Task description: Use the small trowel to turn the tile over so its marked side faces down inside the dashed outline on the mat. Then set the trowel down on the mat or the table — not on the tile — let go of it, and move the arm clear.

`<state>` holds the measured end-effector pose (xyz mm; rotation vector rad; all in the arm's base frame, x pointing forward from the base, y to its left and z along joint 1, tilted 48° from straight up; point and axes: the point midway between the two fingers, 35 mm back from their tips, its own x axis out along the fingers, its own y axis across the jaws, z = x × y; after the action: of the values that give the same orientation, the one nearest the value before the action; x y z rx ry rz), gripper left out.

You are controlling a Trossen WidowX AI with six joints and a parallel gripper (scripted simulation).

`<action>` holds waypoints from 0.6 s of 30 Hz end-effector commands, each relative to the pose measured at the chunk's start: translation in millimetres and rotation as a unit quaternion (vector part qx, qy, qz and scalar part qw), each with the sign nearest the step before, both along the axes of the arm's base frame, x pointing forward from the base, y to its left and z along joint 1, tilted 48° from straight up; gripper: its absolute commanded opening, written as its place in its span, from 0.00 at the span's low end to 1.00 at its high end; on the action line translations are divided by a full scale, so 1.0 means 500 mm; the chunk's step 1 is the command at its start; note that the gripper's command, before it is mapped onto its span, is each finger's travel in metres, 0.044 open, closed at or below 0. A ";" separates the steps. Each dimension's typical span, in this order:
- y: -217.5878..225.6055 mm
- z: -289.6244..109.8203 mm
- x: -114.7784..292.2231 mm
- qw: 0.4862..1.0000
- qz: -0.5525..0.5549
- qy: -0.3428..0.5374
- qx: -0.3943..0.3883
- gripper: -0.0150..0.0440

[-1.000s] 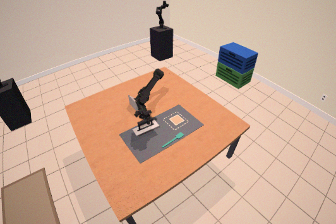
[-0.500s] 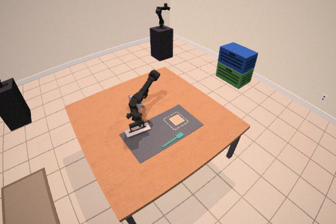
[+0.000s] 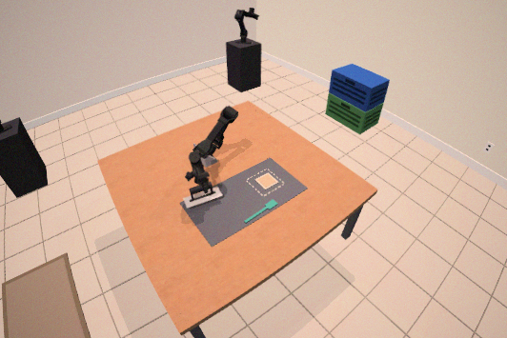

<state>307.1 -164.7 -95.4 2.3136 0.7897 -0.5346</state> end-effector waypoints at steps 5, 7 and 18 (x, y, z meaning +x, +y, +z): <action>0.007 -0.013 0.005 1.000 -0.001 -0.006 -0.005 0.25; 0.012 -0.018 0.005 1.000 -0.001 -0.006 -0.005 0.25; 0.038 -0.040 0.004 1.000 -0.001 -0.006 -0.004 0.25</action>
<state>309.9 -148.5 -112.8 2.3094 0.7856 -0.5212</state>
